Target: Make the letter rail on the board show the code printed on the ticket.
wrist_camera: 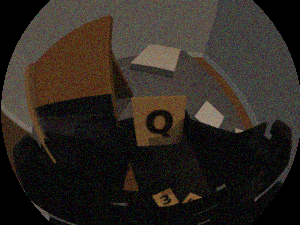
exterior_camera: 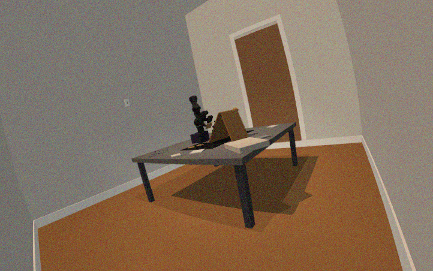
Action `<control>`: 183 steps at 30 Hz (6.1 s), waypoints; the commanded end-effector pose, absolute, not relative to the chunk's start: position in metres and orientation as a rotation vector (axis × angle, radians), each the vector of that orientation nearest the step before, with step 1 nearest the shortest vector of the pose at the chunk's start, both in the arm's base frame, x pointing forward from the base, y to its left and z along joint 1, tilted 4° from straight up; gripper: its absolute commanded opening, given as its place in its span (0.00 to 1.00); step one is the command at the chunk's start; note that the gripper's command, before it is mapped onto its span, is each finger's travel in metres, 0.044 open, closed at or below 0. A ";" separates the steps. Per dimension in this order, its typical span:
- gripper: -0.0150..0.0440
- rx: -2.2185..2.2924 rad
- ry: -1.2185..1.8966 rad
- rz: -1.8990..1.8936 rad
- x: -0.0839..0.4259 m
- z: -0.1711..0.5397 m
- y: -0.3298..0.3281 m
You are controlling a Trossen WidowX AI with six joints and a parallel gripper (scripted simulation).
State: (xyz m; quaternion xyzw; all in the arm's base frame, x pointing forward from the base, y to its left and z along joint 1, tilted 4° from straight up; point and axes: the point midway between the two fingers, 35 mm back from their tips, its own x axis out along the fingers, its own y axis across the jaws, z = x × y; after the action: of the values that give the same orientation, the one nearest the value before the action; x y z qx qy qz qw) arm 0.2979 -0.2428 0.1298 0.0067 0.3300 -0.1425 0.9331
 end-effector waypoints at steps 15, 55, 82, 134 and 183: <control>0.25 0.018 0.675 -0.297 0.300 0.129 -0.234; 0.25 0.020 0.674 -0.296 0.306 0.127 -0.215; 0.25 0.022 0.674 -0.296 0.310 0.126 -0.202; 0.25 0.025 0.673 -0.295 0.318 0.124 -0.177; 0.25 0.028 0.673 -0.294 0.325 0.122 -0.151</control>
State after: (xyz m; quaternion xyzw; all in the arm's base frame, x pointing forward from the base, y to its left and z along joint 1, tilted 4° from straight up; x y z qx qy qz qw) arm 0.3245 -0.1526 0.1223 0.0120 0.3303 -0.1405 0.9333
